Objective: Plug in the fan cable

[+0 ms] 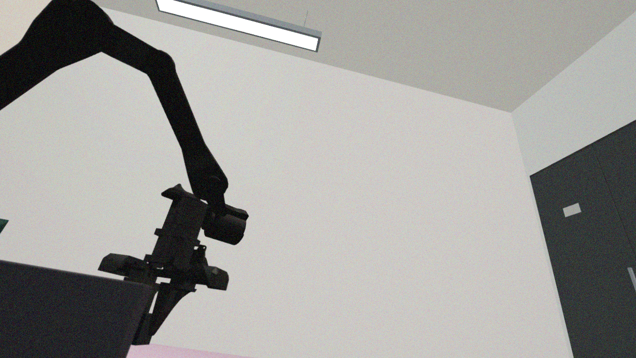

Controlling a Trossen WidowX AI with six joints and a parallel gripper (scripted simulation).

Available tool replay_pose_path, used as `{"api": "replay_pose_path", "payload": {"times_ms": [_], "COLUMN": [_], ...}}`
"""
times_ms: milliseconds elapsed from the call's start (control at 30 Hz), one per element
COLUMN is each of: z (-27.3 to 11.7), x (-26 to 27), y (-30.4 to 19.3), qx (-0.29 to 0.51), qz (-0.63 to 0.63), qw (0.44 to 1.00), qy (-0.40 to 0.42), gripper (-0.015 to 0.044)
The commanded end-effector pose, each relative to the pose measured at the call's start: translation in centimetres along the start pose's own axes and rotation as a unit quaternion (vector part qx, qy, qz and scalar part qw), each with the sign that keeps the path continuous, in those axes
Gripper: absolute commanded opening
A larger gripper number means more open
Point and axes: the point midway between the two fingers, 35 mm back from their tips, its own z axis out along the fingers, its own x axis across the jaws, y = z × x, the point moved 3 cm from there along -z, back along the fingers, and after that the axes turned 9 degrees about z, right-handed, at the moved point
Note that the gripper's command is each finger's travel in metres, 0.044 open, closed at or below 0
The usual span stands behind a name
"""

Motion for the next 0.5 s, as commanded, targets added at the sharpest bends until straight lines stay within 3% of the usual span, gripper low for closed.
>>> {"api": "replay_pose_path", "payload": {"times_ms": [0, 467], "z": [0.1, 0.1], "x": [-0.5, -2.6], "y": [-1.0, -4.1], "qx": [0.004, 0.005], "qz": [0.063, 0.296], "qw": [0.998, 0.955], "qy": [0.000, -0.002], "gripper": [0.0000, 0.0000]}}
